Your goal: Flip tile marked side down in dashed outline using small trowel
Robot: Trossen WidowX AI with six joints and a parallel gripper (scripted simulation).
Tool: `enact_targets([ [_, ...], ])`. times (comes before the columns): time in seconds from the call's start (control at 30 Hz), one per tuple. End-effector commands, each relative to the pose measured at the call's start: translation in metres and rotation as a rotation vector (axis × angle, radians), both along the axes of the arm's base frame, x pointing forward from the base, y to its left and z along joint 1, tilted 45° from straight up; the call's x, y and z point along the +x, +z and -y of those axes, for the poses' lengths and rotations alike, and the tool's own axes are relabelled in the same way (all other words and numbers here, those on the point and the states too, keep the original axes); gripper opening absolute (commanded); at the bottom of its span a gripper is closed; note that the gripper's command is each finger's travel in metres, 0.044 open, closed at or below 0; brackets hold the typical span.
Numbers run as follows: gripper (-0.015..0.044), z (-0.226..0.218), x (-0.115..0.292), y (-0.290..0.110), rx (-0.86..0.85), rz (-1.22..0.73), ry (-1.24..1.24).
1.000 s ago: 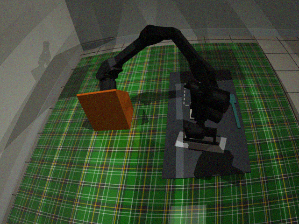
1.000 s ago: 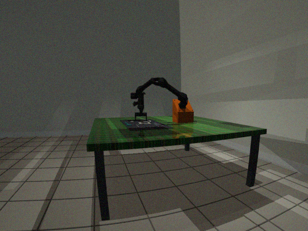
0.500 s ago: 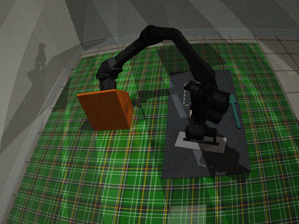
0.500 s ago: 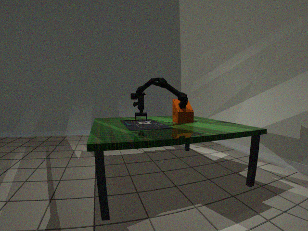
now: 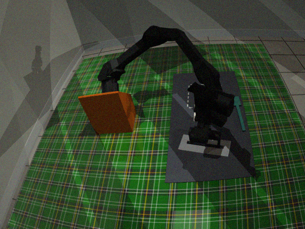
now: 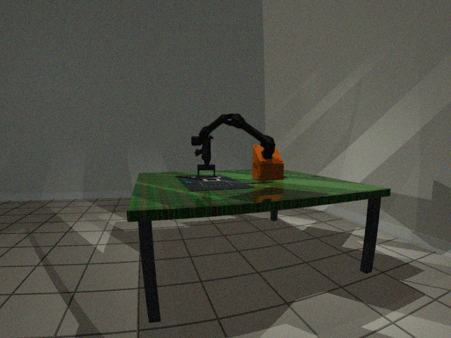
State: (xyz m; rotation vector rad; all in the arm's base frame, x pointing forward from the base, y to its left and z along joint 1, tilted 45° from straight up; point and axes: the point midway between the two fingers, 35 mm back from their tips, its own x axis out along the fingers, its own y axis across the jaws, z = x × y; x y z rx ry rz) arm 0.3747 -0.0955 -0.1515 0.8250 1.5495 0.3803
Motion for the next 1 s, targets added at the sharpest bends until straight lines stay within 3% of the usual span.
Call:
enact_targets([
  [0.0,0.0130,-0.0002,0.0004,0.0000,0.001,0.015,0.011],
  [0.97,0.0130,-0.0003,0.0004,0.0000,-0.029,0.604,0.625],
])
